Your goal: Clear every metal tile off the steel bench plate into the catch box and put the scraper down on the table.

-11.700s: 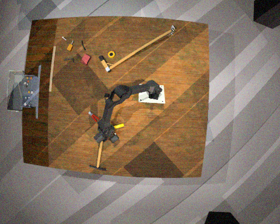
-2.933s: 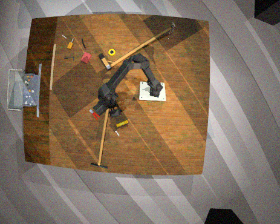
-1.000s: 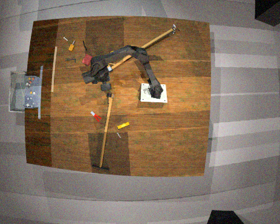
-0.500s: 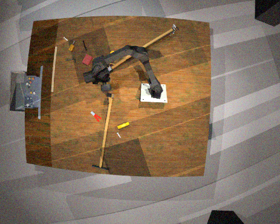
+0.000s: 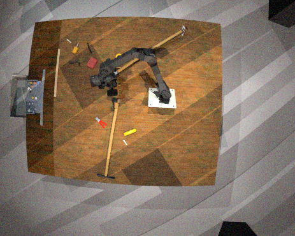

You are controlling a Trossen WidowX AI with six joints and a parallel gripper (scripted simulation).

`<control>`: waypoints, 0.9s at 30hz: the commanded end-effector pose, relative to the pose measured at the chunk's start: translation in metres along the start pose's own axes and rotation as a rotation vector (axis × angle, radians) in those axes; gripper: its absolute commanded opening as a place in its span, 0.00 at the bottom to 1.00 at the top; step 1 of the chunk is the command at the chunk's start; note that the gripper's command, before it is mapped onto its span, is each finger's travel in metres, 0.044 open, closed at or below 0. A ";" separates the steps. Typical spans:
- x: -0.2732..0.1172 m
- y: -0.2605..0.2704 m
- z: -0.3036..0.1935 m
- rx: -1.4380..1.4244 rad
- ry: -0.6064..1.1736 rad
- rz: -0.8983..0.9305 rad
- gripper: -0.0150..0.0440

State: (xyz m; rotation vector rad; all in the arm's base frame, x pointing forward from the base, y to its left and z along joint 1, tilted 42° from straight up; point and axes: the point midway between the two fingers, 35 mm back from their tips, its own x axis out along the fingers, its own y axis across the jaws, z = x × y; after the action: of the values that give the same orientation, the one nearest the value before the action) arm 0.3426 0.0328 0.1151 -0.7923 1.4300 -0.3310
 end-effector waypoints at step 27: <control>0.032 -0.020 -0.001 0.031 0.005 -0.001 0.25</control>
State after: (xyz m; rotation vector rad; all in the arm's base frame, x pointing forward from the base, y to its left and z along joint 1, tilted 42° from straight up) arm 0.3498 0.0019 0.1009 -0.7638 1.4235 -0.3547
